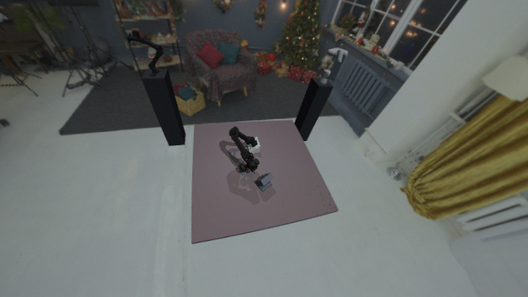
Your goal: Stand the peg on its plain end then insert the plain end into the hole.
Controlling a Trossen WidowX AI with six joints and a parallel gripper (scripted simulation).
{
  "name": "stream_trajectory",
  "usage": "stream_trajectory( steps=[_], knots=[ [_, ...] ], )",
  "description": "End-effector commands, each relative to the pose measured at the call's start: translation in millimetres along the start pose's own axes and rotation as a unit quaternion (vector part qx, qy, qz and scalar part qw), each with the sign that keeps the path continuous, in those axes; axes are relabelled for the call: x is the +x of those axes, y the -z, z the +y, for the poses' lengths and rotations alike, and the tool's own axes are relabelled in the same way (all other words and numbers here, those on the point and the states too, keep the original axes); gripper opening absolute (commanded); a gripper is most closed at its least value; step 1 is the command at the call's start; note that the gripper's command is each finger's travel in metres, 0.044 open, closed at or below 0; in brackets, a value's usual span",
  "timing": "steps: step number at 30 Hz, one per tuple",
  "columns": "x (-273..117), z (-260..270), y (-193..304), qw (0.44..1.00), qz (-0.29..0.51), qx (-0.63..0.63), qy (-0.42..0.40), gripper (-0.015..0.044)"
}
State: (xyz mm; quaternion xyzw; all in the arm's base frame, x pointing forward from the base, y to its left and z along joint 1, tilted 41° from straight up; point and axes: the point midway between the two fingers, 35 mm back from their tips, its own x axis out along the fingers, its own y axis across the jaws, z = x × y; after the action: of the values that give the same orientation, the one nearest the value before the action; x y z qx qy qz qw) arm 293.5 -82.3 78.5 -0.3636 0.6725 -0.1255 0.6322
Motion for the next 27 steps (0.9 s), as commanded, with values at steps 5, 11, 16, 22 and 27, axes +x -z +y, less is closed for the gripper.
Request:
stream_trajectory(
  steps=[5,11,16,22,27],
  knots=[
    [14,0,2,1.000,0.002,-0.003,0.003,0.0440],
    [23,0,3,1.000,0.002,-0.003,0.003,0.0440],
    [25,0,3,1.000,0.002,-0.003,0.004,0.0387],
    [25,0,3,1.000,0.002,-0.003,0.004,0.0230],
    [25,0,3,1.000,0.002,-0.003,0.004,0.0110]
  ],
)
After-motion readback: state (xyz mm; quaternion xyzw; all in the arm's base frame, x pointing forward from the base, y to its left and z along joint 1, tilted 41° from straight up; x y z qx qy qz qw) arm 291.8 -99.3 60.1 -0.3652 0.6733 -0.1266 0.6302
